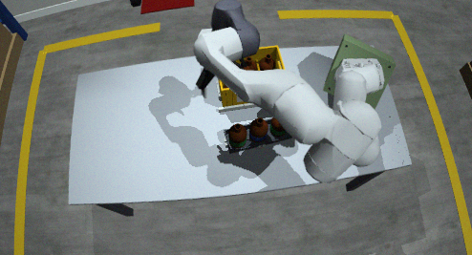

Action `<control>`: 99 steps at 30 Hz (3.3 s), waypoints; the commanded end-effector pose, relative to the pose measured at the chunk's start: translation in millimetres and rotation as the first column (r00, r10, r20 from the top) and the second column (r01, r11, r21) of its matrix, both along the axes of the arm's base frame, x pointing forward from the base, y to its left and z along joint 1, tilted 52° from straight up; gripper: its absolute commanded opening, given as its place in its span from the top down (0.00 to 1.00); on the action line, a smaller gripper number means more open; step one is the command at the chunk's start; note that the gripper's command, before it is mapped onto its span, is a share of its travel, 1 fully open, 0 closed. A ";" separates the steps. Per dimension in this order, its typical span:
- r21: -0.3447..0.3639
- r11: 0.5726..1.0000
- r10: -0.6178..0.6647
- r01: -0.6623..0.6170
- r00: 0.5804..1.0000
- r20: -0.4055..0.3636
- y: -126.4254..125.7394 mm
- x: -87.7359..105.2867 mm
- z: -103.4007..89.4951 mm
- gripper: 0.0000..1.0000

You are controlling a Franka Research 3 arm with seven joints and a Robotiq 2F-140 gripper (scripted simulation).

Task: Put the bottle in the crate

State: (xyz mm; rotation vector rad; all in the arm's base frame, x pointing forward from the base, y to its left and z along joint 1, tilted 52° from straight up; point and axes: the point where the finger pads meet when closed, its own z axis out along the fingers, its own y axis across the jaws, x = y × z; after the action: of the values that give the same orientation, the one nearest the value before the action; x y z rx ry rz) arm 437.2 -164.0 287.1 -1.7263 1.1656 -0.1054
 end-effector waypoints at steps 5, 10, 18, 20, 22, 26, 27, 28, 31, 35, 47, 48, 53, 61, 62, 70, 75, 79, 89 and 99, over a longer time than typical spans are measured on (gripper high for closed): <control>0.133 0.971 -0.156 0.198 0.948 -0.277 -24.2 -12.8 -35.1 0.00; 0.164 0.944 -0.206 0.286 0.900 -0.383 -39.5 -24.8 -61.2 0.00; 0.188 0.898 -0.255 0.397 0.820 -0.512 -52.7 -37.6 -84.8 0.00; 0.188 0.898 -0.255 0.397 0.820 -0.512 -52.7 -37.6 -84.8 0.00; 0.195 0.855 -0.282 0.481 0.745 -0.604 -63.6 -50.3 -105.4 0.00; 0.195 0.855 -0.282 0.481 0.745 -0.604 -63.6 -50.3 -105.4 0.00; 0.192 0.812 -0.297 0.551 0.673 -0.678 -72.4 -62.2 -122.9 0.00; 0.192 0.812 -0.297 0.551 0.673 -0.678 -72.4 -62.2 -122.9 0.00; 0.183 0.773 -0.303 0.607 0.608 -0.734 -79.1 -72.7 -137.1 0.00; 0.173 0.741 -0.305 0.649 0.554 -0.775 -84.1 -81.3 -148.2 0.00; 0.150 0.686 -0.300 0.712 0.464 -0.834 -91.5 -95.9 -165.5 0.00; 0.150 0.686 -0.300 0.712 0.464 -0.834 -91.5 -95.9 -165.5 0.00; 0.150 0.686 -0.300 0.712 0.464 -0.834 -91.5 -95.9 -165.5 0.00; 0.150 0.686 -0.300 0.712 0.464 -0.834 -91.5 -95.9 -165.5 0.00; 0.150 0.686 -0.300 0.712 0.464 -0.834 -91.5 -95.9 -165.5 0.00; 0.150 0.686 -0.300 0.712 0.464 -0.834 -91.5 -95.9 -165.5 0.00; 0.150 0.686 -0.300 0.712 0.464 -0.834 -91.5 -95.9 -165.5 1.00; 0.150 0.686 -0.300 0.712 0.464 -0.834 -91.5 -95.9 -165.5 1.00; 0.150 0.686 -0.300 0.712 0.464 -0.834 -91.5 -95.9 -165.5 1.00; 0.150 0.686 -0.300 0.712 0.464 -0.834 -91.5 -95.9 -165.5 1.00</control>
State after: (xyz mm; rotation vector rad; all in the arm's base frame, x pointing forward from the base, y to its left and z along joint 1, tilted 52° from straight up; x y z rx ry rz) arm 341.3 -255.5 121.1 -0.8456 2.1366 0.5724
